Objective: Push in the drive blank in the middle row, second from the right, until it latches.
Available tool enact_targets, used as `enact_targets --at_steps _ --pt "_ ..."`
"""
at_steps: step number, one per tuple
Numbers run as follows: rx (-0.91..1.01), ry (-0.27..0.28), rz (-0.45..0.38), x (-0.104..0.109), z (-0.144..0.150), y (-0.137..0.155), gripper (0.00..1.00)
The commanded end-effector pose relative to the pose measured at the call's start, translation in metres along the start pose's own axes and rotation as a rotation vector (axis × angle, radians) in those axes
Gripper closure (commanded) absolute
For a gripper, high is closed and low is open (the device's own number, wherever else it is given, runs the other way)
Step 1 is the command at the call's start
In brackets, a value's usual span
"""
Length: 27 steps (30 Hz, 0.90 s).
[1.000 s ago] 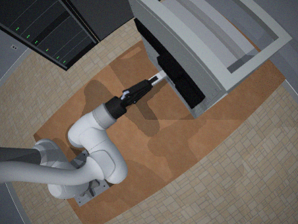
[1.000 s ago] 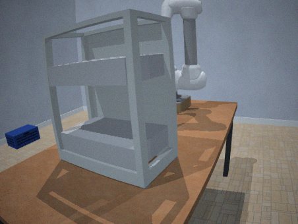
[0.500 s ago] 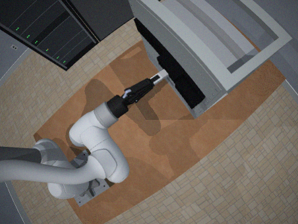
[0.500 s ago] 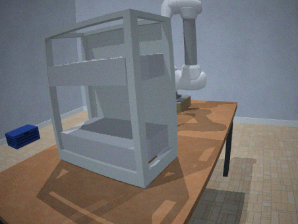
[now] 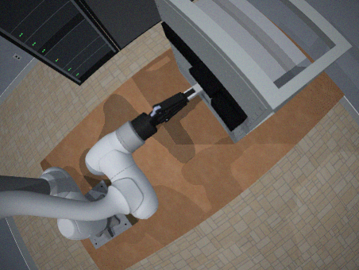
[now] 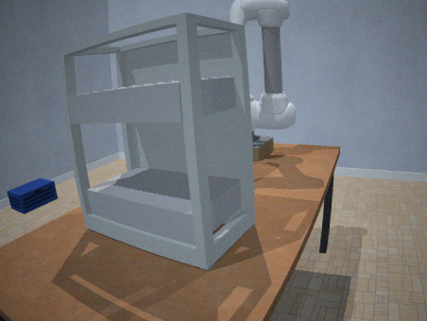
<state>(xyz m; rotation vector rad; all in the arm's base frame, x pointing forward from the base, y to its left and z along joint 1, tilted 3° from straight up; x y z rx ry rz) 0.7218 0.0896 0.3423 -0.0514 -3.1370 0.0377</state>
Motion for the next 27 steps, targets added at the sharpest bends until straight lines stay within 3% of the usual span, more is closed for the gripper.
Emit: enact_targets --at_steps 1,27 --pt "0.0 0.0 0.0 0.0 0.0 0.0 1.0" --pt "0.0 0.0 0.0 -0.011 0.0 0.0 1.0"
Point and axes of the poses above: the point where the finger pads meet when closed, its own x axis back along the fingers, its own z axis across the jaws, y = z × x, the point moved 1 cm from there along x, back along the fingers, and after that the axes turned 4 degrees about x, right-handed, at the moved point
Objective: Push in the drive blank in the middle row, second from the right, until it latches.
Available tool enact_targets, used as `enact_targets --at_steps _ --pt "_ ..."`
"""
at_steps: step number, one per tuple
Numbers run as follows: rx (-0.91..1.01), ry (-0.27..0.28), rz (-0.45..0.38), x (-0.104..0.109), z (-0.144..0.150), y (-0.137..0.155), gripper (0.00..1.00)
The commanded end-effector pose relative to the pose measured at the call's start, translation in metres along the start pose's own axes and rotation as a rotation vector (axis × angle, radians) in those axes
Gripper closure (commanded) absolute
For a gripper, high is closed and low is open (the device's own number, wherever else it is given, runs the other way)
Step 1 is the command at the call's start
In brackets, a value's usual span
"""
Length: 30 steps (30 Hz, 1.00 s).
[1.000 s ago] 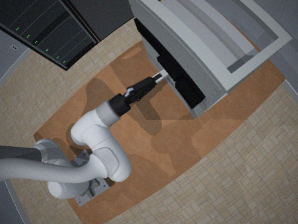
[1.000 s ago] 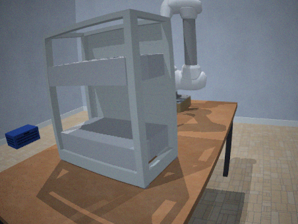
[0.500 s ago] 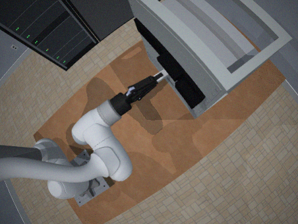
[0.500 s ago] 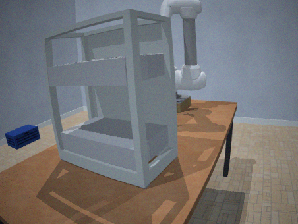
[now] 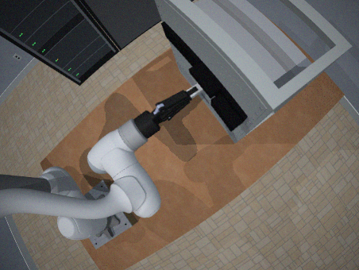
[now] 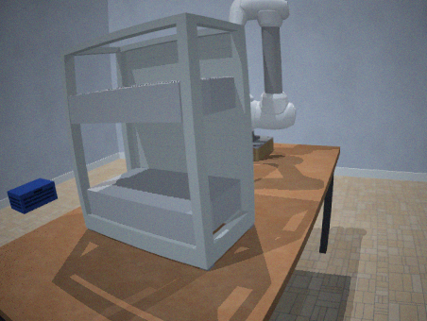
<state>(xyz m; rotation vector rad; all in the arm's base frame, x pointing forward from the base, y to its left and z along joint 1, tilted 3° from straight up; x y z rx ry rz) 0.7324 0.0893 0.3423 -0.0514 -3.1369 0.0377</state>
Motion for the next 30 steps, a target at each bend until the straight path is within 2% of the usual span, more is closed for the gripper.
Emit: enact_targets --at_steps 1,30 --pt "0.0 0.0 0.0 -0.0006 -0.0001 0.0 1.0" --pt "0.0 0.0 0.0 -0.0055 -0.0002 0.0 1.0"
Point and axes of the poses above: the point where the finger pads meet when closed, its own x axis back along the fingers, its own z axis across the jaws, y = z × x, the point moved 1 cm from there along x, back along the fingers, and after that the axes turned 4 degrees about x, right-handed, at the moved point
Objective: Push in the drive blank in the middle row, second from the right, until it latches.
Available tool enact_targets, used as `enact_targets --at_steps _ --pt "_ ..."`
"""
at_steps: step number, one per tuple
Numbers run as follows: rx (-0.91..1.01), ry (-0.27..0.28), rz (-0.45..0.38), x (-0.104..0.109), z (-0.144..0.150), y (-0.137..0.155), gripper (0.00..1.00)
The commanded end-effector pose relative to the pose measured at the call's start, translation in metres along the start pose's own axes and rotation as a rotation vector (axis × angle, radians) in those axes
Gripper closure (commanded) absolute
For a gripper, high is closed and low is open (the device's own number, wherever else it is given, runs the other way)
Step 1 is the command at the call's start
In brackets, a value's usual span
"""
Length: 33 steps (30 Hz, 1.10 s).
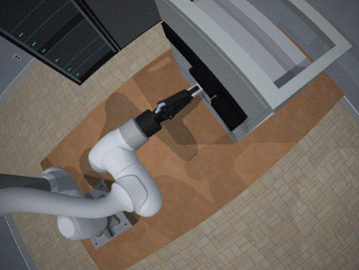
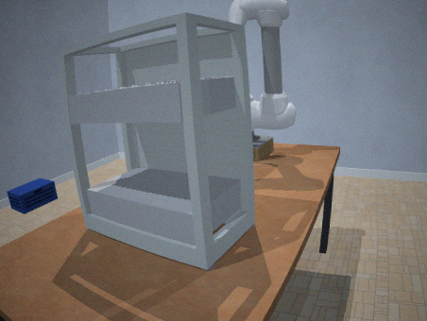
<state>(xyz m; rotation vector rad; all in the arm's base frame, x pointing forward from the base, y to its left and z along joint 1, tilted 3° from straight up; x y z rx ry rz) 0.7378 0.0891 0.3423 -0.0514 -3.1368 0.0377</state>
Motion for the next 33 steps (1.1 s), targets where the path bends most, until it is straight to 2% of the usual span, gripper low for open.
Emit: enact_targets --at_steps 1,33 --pt "0.0 0.0 0.0 -0.0003 -0.0002 0.0 1.0" --pt "0.0 0.0 0.0 -0.006 -0.0002 0.0 1.0"
Point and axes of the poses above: the point where the finger pads meet when closed, its own x axis back along the fingers, its own z axis across the jaws, y = z × x, the point moved 1 cm from there along x, back along the fingers, and after that the axes turned 4 degrees about x, right-handed, at the moved point
